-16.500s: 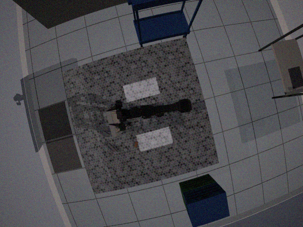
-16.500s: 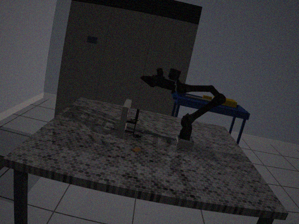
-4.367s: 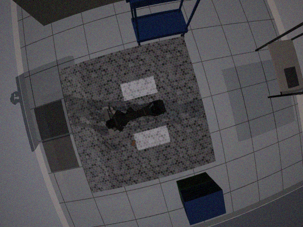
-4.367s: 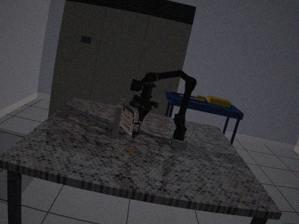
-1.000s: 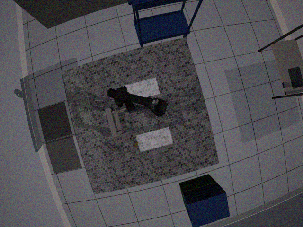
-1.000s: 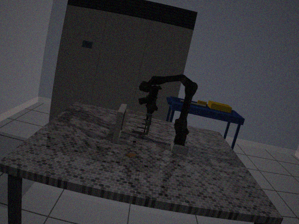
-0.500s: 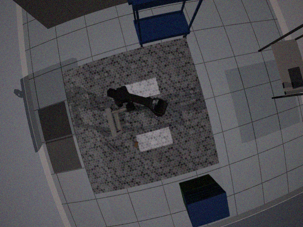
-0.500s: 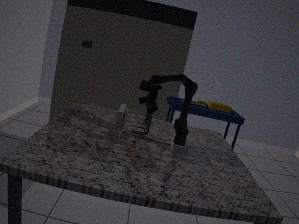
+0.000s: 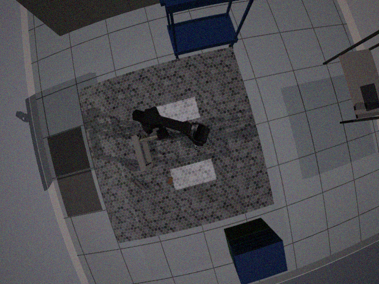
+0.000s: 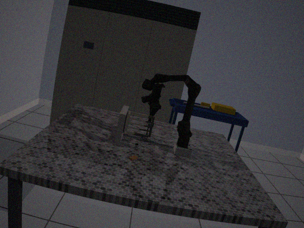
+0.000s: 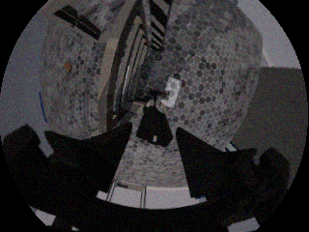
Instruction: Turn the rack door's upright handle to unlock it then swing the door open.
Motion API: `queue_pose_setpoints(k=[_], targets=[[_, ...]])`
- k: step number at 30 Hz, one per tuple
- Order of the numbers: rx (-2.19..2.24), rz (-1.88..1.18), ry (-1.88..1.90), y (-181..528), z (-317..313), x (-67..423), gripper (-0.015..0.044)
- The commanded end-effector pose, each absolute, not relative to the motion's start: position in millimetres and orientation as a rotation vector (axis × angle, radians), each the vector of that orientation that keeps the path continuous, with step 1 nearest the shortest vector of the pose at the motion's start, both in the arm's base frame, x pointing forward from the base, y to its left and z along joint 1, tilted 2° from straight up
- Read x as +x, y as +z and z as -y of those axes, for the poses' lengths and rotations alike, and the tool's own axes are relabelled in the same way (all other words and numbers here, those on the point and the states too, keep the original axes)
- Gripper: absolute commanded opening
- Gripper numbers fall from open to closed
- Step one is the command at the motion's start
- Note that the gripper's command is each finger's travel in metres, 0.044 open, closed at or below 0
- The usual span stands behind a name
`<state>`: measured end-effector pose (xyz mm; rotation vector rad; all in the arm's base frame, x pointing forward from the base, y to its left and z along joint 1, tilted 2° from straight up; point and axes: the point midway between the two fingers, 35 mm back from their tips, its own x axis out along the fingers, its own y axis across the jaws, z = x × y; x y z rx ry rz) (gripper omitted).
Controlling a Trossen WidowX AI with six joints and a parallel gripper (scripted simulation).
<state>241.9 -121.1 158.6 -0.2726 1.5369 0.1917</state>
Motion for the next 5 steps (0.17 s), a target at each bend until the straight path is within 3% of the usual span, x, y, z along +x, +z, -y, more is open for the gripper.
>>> queue_pose_setpoints(k=[1, 5], targets=[[-0.271, -1.533, 0.193, 165.2, 120.7, 242.6, 0.0285], [-0.272, -1.533, 0.193, 170.0, 120.6, 242.5, 0.0285]])
